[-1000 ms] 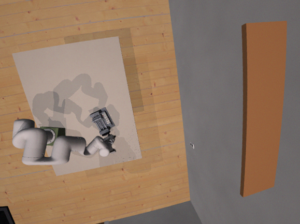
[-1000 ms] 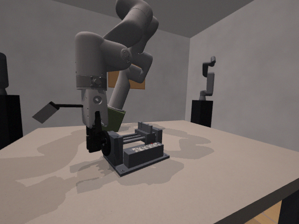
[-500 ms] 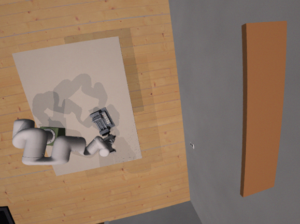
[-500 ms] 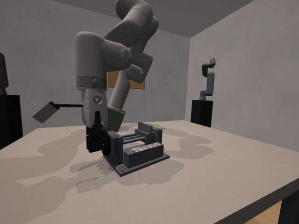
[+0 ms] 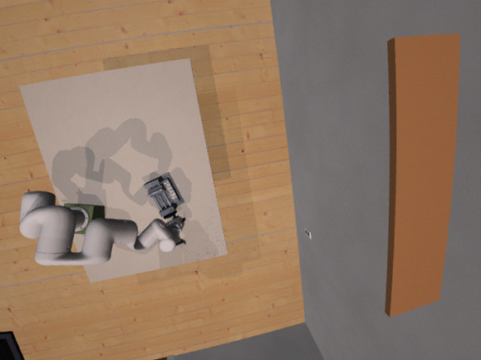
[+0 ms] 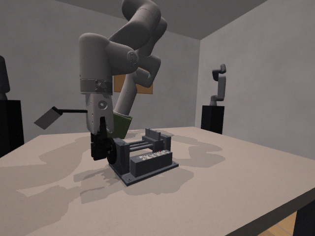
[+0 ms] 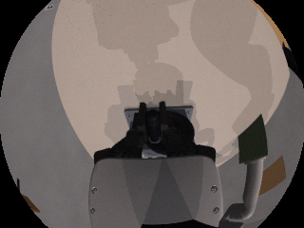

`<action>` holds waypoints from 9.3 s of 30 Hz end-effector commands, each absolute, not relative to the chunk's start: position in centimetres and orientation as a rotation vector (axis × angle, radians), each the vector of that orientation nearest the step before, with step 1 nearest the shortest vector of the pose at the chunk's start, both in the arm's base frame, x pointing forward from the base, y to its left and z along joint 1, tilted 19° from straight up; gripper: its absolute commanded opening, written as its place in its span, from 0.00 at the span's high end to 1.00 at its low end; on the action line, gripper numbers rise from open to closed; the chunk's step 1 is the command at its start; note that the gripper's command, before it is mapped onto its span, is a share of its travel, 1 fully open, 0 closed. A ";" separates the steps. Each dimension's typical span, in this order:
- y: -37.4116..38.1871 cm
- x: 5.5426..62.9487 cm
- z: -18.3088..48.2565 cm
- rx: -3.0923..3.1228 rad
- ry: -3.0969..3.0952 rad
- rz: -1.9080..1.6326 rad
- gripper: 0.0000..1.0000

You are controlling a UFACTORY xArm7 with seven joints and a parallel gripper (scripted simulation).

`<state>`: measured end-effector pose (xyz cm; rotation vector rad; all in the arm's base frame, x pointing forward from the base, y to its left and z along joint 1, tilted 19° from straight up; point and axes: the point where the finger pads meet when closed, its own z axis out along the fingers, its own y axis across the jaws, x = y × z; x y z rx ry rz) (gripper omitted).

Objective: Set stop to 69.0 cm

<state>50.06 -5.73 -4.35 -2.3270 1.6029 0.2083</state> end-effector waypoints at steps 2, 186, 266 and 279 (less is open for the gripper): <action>-5.9 50.1 -4.2 -2.326 1.605 0.204 0.94; -5.7 47.1 -8.6 -2.326 1.605 0.204 0.94; -7.2 47.5 -3.6 -2.326 1.605 0.204 0.94; -7.4 46.0 -4.9 -2.326 1.605 0.204 0.94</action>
